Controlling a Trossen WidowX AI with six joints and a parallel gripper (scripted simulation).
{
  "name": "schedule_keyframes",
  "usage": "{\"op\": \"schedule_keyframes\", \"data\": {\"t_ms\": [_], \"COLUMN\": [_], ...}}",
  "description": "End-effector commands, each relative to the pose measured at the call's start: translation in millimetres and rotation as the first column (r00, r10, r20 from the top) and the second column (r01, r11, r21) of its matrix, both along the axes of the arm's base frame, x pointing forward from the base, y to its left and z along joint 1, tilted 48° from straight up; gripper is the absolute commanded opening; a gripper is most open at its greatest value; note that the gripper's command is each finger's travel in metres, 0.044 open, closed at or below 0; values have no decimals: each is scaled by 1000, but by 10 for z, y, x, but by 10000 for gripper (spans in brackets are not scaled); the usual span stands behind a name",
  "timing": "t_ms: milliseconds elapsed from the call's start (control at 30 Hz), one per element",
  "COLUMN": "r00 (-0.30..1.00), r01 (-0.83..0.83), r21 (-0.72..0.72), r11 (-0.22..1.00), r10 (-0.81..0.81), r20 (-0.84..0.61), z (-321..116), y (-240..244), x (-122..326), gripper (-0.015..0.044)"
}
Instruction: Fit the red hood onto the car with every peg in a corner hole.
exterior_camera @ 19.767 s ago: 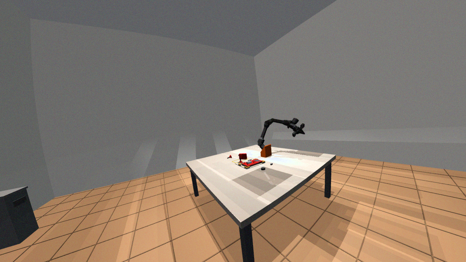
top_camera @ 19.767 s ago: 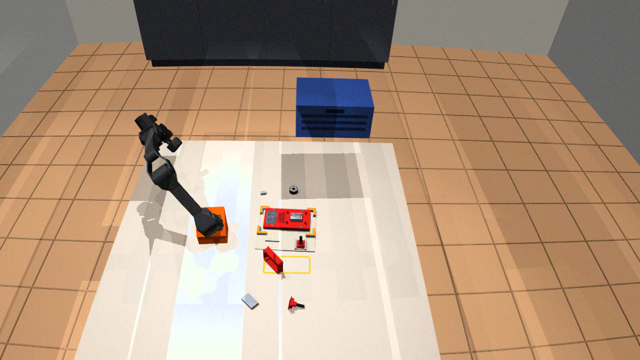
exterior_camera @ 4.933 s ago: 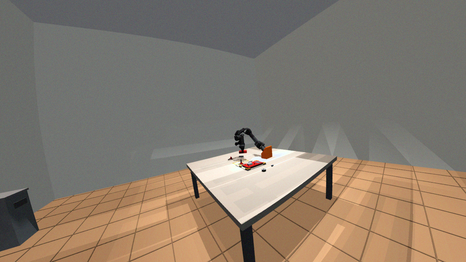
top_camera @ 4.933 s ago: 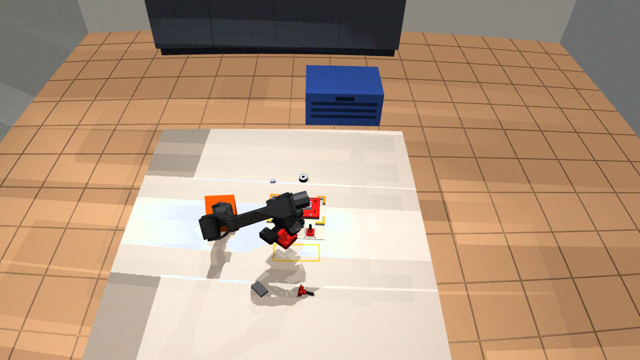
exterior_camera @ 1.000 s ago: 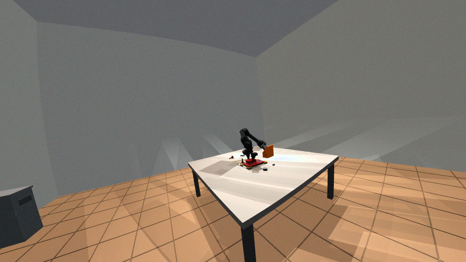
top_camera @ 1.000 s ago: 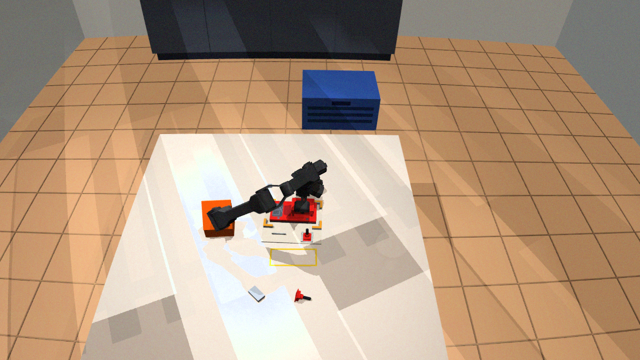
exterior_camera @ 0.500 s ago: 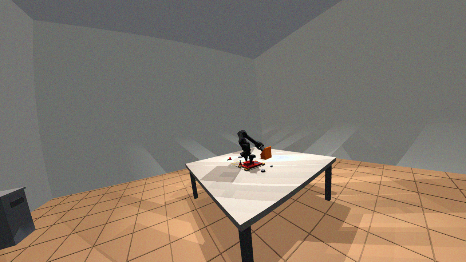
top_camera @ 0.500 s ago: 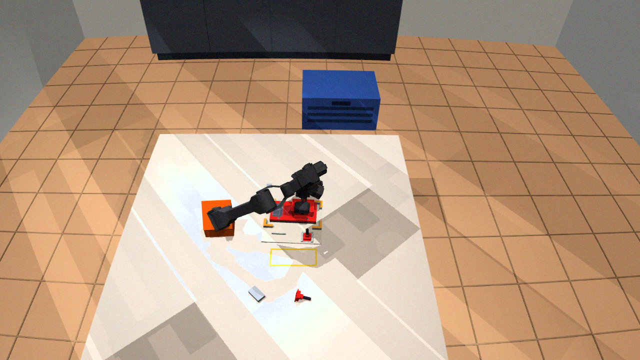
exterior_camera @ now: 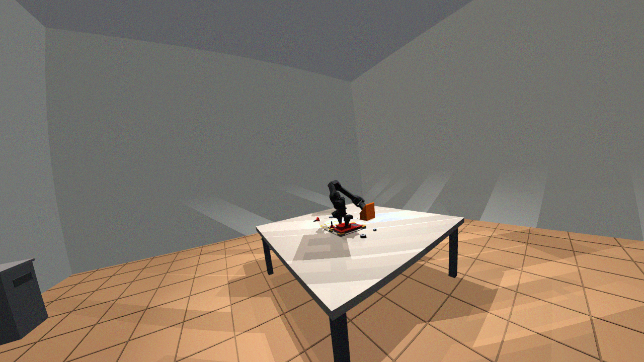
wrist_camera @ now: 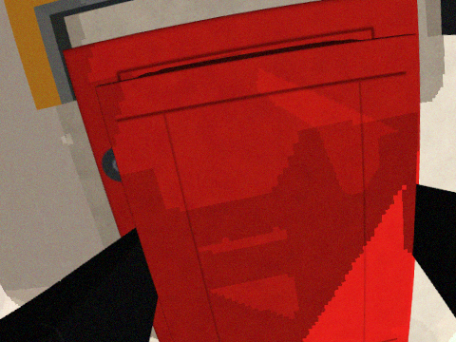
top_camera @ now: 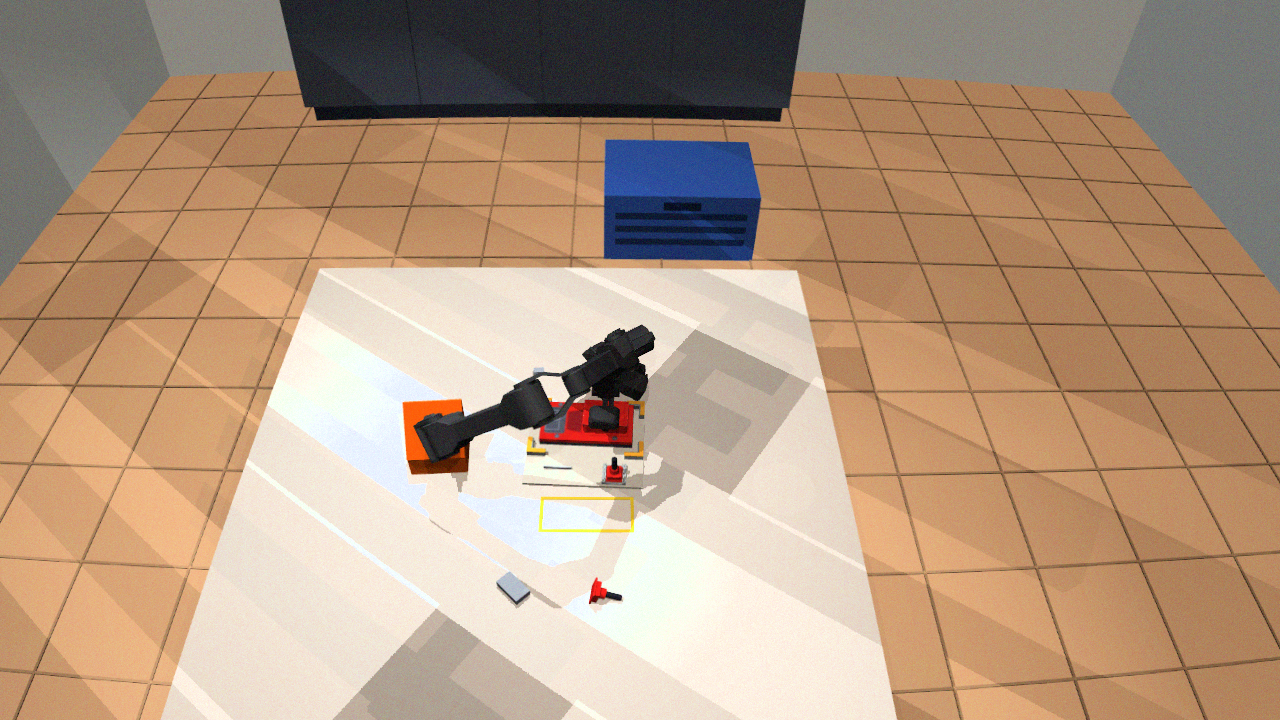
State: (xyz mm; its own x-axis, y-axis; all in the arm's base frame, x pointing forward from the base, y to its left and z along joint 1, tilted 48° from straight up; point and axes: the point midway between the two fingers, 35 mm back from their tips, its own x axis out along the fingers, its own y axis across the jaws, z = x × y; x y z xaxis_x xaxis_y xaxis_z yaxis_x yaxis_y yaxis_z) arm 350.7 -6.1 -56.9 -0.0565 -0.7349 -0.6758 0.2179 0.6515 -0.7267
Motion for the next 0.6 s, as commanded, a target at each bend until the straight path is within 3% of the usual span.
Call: {"op": "schedule_keyframes", "data": {"t_ms": [0,233,567], "r00": [1000,1000,1000], "r01": [-6,0,-1], "r21": [-3,0,0], "r11": [1000,1000,1000], "r10": [6,0,1], "r20": [-4,0,-1], "z": [-15,-5,-10], "y": [-12,-5,-10], "x": [-4,-1,-3], "gripper": [0,0,263]}}
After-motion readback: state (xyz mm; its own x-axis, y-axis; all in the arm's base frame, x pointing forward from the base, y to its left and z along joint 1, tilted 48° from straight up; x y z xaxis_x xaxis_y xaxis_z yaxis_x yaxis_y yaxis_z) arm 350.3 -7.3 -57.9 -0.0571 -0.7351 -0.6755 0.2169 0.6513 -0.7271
